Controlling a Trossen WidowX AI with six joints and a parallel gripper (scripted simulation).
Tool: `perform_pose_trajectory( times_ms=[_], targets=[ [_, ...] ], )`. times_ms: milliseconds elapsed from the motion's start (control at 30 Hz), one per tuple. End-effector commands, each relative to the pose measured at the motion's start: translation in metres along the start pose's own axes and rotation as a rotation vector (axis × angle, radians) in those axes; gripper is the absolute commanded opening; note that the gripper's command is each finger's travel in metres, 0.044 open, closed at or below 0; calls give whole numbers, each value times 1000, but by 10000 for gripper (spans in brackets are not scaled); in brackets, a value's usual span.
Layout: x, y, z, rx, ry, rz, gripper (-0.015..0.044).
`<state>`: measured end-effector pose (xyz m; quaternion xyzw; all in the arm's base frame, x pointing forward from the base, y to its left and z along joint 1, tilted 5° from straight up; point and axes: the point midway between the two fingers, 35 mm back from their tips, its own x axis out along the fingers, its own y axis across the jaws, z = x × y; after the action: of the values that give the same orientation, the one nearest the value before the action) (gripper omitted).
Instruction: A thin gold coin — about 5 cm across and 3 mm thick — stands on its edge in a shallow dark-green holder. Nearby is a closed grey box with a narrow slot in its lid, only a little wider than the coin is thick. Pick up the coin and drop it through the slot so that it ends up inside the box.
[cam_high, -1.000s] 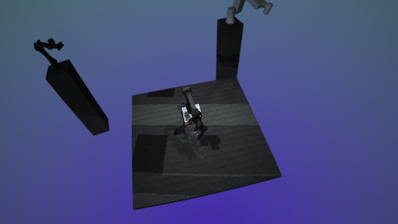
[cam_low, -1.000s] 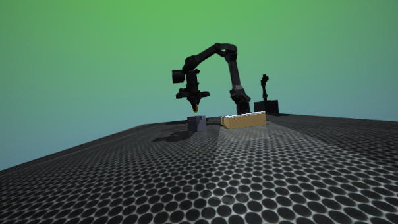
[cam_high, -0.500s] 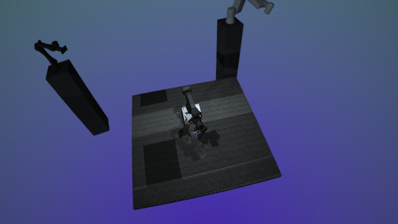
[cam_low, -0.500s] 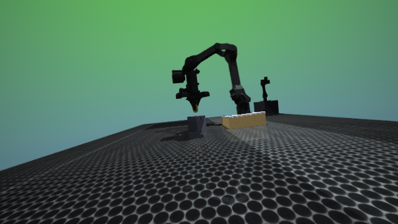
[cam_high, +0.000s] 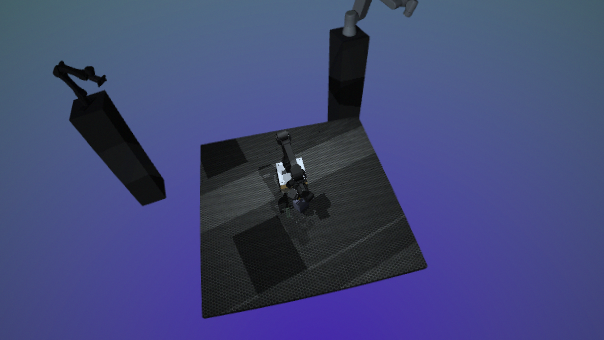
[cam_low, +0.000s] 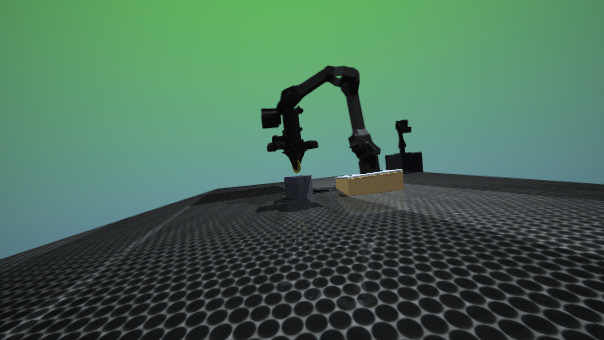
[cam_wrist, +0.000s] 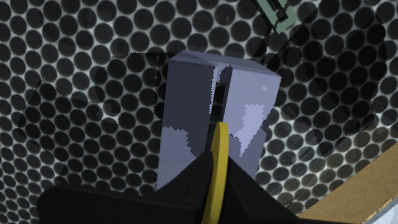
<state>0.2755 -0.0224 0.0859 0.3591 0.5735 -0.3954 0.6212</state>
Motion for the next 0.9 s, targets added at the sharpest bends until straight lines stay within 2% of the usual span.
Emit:
perform_pose_trajectory(
  times_ms=[0, 667, 867],
  targets=[
    [3, -1, -1, -4, 2, -3, 0],
    [12, 0, 0, -4, 2, -3, 0],
    [9, 0, 0, 0, 0, -1, 157]
  ],
)
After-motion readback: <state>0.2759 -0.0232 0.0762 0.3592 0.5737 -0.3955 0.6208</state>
